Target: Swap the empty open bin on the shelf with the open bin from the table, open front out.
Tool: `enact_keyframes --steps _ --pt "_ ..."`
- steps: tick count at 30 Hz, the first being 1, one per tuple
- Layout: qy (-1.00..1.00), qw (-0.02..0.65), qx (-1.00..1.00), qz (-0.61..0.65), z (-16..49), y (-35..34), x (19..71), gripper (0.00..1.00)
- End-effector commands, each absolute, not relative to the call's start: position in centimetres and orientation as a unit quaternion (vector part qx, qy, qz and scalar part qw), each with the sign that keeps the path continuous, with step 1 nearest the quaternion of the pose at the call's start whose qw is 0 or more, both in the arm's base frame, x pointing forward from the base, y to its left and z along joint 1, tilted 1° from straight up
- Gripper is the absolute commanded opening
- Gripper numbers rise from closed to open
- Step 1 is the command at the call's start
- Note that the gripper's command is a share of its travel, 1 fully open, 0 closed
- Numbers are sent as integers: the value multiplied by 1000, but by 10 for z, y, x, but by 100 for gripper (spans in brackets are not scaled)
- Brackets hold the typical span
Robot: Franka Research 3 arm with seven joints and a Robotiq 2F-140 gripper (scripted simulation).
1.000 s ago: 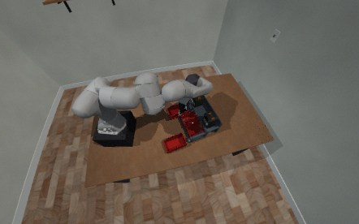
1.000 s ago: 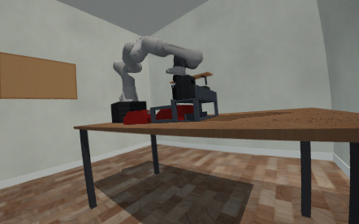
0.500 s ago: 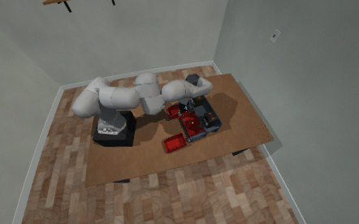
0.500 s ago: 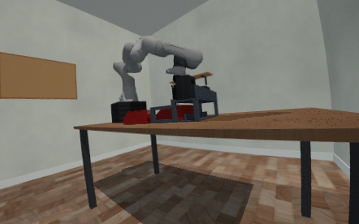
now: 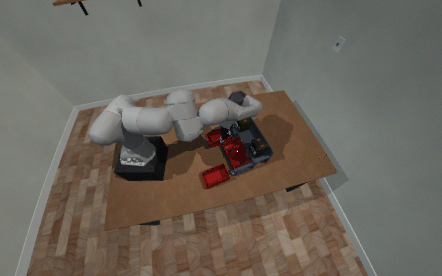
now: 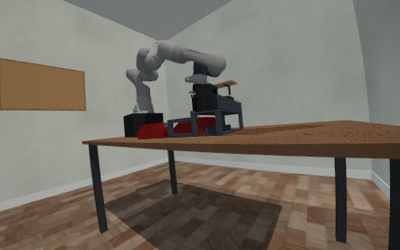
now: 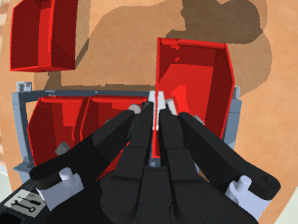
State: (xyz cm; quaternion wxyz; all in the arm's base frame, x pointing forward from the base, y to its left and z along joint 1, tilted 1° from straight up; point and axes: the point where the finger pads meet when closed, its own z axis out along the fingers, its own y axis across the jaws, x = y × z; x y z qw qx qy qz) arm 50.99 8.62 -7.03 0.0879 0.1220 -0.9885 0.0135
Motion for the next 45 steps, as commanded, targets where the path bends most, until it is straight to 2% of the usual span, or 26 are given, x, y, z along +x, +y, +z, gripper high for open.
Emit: enact_keyframes --steps 1,45 --pt "-988 84 126 13 -70 88 513 0" --pt "-990 67 126 11 -73 91 526 0"
